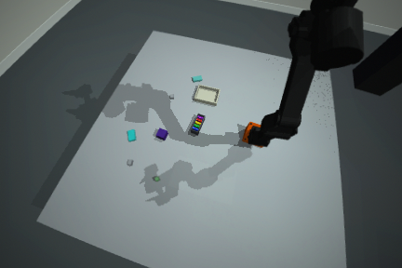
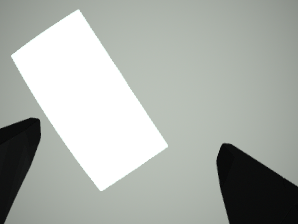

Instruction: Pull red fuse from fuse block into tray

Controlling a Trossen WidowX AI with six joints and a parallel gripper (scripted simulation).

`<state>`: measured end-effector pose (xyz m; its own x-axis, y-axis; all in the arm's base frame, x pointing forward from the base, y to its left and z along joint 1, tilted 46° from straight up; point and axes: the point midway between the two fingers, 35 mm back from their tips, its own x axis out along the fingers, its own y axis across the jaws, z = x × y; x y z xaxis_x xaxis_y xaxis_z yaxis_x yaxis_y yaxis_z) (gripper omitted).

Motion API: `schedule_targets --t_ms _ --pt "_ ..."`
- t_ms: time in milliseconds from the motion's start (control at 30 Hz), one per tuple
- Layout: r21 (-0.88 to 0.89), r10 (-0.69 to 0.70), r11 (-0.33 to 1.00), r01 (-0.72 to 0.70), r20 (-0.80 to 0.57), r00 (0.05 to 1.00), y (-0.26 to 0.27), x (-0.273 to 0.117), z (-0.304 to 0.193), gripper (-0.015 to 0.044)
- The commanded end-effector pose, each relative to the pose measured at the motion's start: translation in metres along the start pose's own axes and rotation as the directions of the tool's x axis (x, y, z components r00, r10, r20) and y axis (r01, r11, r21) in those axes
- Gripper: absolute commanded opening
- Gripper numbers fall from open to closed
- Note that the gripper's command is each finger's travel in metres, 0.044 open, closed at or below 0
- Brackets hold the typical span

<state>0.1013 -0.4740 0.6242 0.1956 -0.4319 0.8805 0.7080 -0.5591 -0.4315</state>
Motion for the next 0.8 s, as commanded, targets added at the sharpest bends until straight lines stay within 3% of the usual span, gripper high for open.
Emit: schedule_targets --t_ms 0,200,400,767 --pt "0.005 0.008 1.0 -0.008 -0.002 1.0 0.003 0.0 0.0 0.0374" --pt "0.16 0.27 0.953 -0.258 -0.055 0.961 0.088 -0.017 0.007 0.0216" --pt "0.333 0.549 0.798 -0.502 -0.057 0.834 0.178 -0.057 0.029 0.0062" --pt "0.571 0.908 0.305 -0.762 0.066 0.413 0.304 -0.179 0.104 0.0062"
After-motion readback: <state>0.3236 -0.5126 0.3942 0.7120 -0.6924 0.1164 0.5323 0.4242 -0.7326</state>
